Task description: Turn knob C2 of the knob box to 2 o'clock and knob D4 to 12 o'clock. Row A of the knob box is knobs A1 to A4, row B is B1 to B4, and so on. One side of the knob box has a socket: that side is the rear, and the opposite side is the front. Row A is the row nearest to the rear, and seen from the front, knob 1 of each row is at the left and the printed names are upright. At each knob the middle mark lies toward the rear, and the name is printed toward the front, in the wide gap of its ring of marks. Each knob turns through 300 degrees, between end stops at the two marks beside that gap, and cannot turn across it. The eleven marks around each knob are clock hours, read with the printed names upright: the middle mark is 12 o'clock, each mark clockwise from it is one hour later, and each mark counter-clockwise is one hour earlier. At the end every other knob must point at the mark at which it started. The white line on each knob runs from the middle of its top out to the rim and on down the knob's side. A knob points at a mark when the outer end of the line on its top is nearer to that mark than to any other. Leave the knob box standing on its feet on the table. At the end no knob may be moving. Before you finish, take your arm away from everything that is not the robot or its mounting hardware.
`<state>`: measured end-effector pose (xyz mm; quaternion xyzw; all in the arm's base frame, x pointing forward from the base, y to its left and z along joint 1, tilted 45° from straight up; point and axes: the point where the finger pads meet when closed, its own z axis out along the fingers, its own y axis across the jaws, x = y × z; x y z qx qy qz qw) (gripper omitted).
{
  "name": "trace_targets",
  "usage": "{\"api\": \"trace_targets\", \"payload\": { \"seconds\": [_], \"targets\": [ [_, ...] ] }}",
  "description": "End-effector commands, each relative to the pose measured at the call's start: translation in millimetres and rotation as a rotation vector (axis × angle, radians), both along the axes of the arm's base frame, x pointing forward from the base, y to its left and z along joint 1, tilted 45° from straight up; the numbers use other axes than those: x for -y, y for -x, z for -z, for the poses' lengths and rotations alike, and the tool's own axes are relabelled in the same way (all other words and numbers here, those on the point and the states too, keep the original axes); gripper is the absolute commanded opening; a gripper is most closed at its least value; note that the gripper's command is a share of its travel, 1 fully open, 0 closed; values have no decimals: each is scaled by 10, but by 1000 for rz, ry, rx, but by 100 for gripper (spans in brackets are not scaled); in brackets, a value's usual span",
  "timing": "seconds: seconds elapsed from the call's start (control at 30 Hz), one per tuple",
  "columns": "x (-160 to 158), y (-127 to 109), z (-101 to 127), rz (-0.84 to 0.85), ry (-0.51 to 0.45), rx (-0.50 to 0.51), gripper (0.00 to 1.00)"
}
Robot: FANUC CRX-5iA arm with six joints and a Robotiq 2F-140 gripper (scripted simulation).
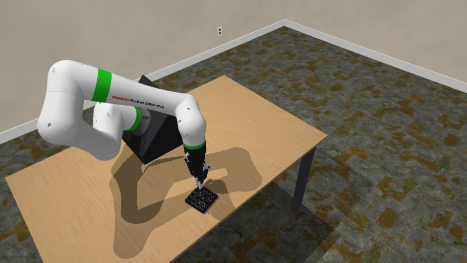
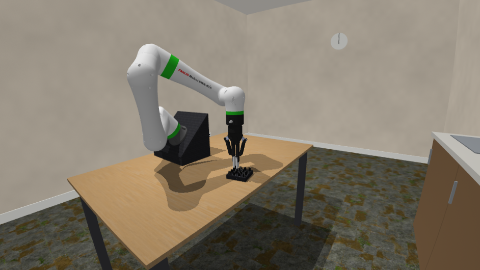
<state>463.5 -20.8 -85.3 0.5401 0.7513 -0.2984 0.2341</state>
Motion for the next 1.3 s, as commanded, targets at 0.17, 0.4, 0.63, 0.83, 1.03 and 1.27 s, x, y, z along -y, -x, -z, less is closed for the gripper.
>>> {"api": "trace_targets", "payload": {
  "seconds": [0.17,0.4,0.63,0.83,1.03,1.27],
  "targets": [
    [-2,-1,0,27,-1,27,5],
    [-2,-1,0,77,-3,76,5],
    [-2,-1,0,128,-6,126,5],
    [-2,-1,0,205,-9,202,5],
    [-2,-1,0,266,-11,262,5],
    [-2,-1,0,385,-16,379,5]
  ]
}}
